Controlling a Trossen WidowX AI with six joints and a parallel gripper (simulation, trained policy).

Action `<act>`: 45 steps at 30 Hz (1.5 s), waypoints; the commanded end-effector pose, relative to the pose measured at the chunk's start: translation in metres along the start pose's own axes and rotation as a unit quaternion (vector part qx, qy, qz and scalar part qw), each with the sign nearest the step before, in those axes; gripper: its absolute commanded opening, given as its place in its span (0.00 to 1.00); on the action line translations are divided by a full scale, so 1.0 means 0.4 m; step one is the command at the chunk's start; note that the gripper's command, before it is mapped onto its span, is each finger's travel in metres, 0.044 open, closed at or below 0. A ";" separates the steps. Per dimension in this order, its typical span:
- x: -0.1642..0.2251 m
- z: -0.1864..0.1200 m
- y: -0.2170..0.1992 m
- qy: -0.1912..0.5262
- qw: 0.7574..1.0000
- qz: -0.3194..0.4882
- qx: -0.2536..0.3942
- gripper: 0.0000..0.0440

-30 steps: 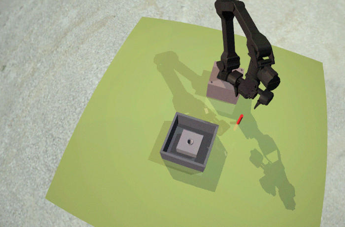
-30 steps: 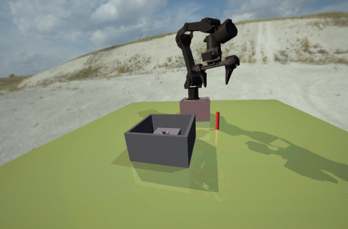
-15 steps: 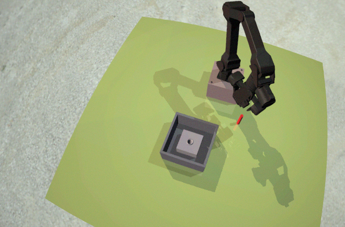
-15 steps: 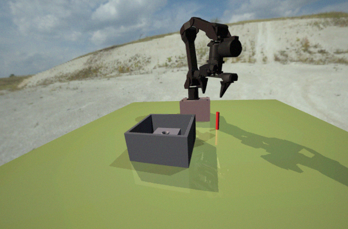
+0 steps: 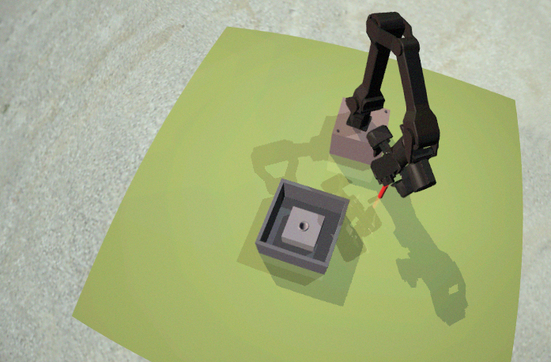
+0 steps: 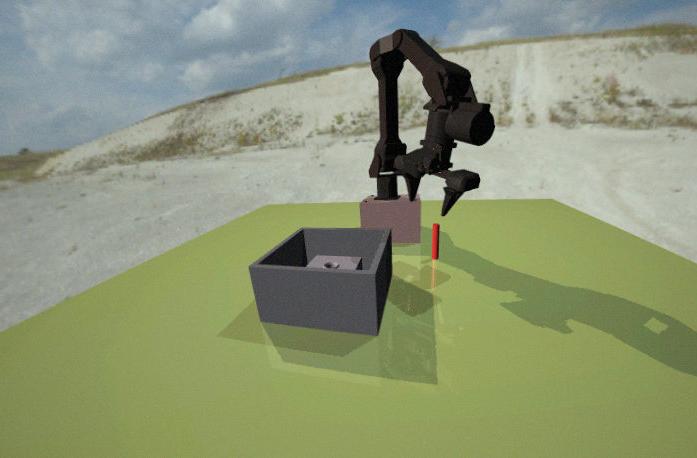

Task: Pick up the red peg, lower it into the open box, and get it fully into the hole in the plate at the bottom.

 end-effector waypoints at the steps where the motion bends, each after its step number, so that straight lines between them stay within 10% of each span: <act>1: 0.004 0.029 0.016 0.004 1.000 0.007 0.006 1.00; 20: 0.004 0.184 0.073 -0.007 1.000 0.010 -0.013 0.97; 37: 0.007 0.275 0.064 -0.007 0.999 0.008 0.041 0.01; 45: -0.009 0.221 0.097 -0.030 0.999 0.002 0.031 0.00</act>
Point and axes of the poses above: the point midway between the two fingers, 35 mm back from their tips, its own z axis out along the fingers, its own y axis across the jaws, x = y × z, the point moved 3 cm from there along -z, back along the fingers, and after that the axes turned 11 degrees about z, right-handed, at the moved point
